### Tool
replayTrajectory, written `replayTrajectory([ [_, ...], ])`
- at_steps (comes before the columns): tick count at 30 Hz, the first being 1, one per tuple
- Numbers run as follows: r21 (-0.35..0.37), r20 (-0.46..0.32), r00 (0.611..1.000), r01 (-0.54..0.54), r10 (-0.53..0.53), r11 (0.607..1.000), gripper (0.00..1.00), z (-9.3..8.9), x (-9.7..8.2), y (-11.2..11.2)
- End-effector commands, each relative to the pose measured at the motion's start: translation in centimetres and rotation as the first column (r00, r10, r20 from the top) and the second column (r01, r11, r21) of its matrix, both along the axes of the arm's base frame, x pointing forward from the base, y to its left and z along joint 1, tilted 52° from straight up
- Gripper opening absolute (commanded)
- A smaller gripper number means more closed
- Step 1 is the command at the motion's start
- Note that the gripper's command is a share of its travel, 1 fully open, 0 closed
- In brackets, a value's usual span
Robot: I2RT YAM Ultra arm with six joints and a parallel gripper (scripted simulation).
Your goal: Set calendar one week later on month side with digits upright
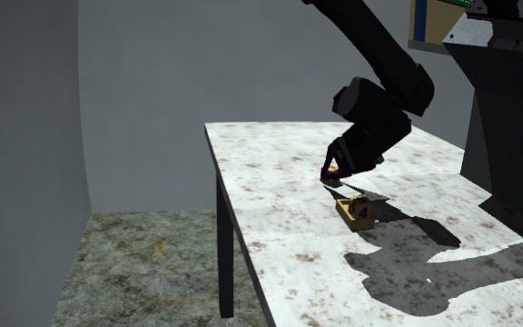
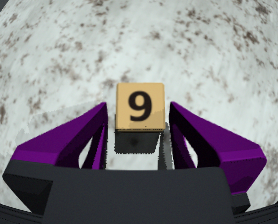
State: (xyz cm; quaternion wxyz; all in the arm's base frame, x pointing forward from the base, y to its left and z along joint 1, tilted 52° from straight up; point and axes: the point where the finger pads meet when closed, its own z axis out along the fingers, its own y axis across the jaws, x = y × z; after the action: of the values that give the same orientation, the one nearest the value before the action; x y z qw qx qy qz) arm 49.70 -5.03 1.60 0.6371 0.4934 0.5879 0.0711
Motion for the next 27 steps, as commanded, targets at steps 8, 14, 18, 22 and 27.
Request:
replayTrajectory([
  [8, -0.004, -0.003, 1.000, 0.011, -0.011, 1.000, 0.26, 0.08, -0.11, -0.20],
  [14, -0.004, -0.003, 1.000, 0.011, -0.011, 1.000, 0.26, 0.08, -0.11, -0.20],
  [18, -0.004, -0.003, 1.000, 0.011, -0.011, 1.000, 0.26, 0.08, -0.11, -0.20],
  [22, -0.004, -0.003, 1.000, 0.011, -0.011, 1.000, 0.26, 0.08, -0.11, -0.20],
  [27, -0.004, -0.003, 1.000, 0.011, -0.011, 1.000, 0.26, 0.08, -0.11, -0.20],
])
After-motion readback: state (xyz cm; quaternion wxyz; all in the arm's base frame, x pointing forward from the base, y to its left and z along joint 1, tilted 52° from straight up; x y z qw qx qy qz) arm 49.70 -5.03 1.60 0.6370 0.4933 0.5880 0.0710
